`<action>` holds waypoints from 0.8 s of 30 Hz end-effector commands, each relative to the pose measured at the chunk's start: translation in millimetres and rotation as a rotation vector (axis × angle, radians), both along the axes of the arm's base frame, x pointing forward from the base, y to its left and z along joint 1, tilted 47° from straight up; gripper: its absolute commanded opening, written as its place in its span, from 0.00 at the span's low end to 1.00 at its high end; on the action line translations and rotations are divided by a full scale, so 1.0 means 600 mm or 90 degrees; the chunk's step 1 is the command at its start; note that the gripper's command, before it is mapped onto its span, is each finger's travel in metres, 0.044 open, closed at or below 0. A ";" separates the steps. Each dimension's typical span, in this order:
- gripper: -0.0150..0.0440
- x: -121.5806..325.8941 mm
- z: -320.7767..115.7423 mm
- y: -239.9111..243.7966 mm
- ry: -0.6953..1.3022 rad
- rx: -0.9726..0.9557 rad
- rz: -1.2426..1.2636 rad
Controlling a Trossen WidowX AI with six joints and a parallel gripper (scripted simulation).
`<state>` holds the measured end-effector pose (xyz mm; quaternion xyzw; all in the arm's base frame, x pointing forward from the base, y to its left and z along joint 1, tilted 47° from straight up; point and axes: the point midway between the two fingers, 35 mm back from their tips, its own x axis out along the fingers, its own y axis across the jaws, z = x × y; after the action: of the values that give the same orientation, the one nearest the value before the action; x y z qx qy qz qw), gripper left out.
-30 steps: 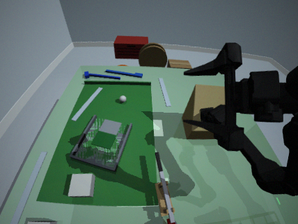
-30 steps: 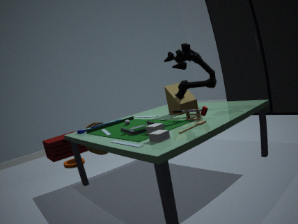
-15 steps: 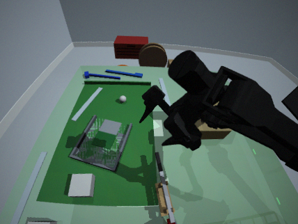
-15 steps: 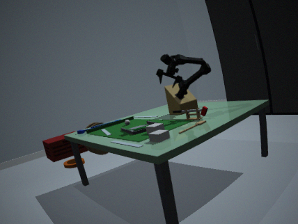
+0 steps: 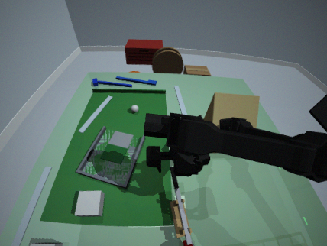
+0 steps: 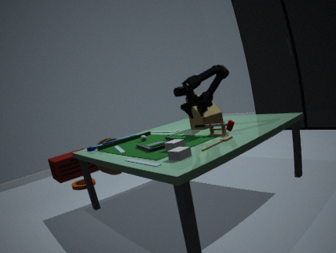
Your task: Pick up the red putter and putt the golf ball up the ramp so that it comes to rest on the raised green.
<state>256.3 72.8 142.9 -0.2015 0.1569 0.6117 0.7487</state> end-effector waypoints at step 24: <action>1.00 0.002 -0.060 0.068 -0.019 0.009 0.080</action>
<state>257.5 107.6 112.7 -0.2199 0.1274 0.6547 0.7119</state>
